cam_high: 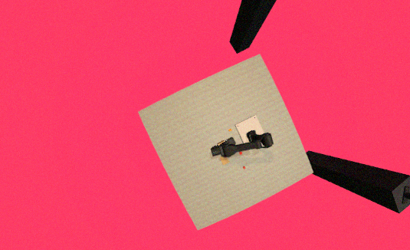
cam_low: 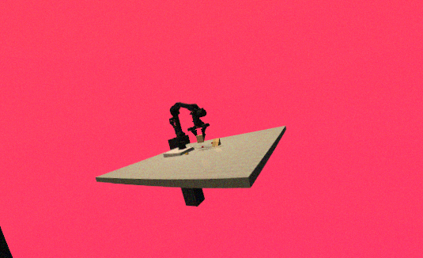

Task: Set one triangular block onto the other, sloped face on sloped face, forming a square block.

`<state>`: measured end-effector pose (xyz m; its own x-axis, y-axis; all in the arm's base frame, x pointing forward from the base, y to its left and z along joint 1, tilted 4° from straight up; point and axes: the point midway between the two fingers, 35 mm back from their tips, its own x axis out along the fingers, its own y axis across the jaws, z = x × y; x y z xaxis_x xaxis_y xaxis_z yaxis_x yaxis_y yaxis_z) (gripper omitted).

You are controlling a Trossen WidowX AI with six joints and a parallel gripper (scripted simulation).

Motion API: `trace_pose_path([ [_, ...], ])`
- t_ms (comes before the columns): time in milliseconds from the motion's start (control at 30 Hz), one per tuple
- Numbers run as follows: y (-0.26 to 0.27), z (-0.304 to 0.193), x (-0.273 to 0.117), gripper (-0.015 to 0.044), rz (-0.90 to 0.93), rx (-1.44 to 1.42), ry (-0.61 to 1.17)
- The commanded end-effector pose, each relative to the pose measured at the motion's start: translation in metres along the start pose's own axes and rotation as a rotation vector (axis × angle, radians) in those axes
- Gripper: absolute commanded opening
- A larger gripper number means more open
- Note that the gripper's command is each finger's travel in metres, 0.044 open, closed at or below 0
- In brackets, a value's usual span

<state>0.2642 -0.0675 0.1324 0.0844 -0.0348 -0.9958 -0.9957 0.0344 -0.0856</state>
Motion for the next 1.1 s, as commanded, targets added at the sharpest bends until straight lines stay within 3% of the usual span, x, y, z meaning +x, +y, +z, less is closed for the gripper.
trace_pose_path([
  [0, -0.008, 0.010, -0.007, 0.0000, -0.008, 0.000, 0.006],
  [700, -0.044, 0.086, -0.053, 0.0000, -0.006, -0.003, -0.005],
  [1067, -0.047, 0.099, -0.026, 0.0000, -0.006, -0.003, -0.006],
])
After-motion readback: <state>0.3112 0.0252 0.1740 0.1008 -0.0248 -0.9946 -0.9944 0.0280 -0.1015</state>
